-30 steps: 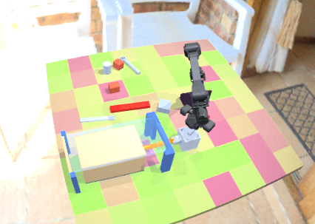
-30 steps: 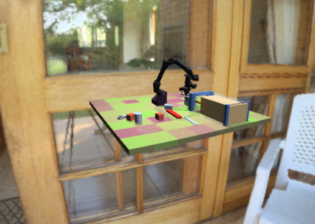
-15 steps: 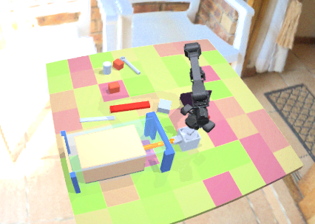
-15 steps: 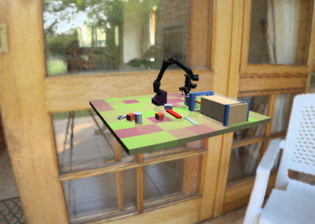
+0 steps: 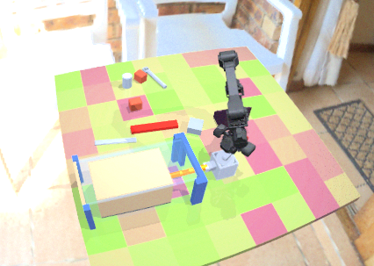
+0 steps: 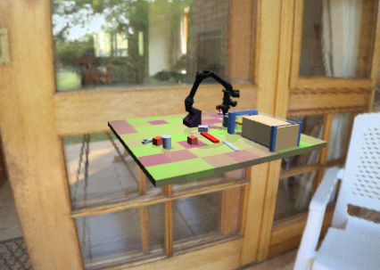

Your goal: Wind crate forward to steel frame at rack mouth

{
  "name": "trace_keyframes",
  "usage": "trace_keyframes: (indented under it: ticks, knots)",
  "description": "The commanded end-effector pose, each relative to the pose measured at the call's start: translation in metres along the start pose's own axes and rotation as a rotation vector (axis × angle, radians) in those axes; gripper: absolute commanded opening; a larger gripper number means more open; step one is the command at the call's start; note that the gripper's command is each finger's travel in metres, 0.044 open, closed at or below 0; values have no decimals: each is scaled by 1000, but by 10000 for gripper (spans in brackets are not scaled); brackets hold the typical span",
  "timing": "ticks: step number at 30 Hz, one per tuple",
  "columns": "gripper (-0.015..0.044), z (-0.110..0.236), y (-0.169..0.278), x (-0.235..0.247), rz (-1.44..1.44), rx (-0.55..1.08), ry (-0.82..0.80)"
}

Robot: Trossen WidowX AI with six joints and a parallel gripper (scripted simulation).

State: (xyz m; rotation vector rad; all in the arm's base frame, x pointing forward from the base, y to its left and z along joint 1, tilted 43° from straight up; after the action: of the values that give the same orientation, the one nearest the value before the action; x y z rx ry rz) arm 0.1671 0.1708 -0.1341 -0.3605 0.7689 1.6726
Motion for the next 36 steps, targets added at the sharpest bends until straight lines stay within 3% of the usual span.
trace_keyframes:
  ticks: [1,36]
  knots:
    - [0,-4,0,-1,27,1,2]
    - [0,-4,0,3,-80,0,-6]
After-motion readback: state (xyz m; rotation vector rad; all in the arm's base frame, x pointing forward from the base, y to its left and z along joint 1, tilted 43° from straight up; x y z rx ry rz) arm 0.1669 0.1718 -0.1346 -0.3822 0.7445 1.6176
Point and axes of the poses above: the point midway between the two fingers, 35 mm back from their tips, its own z axis back along the fingers, its own x axis across the jaws, y = z × x, the point moved 1 cm from there along z, back along the fingers, and after that the axes turned 8 degrees about -z, right-handed, at the moved point
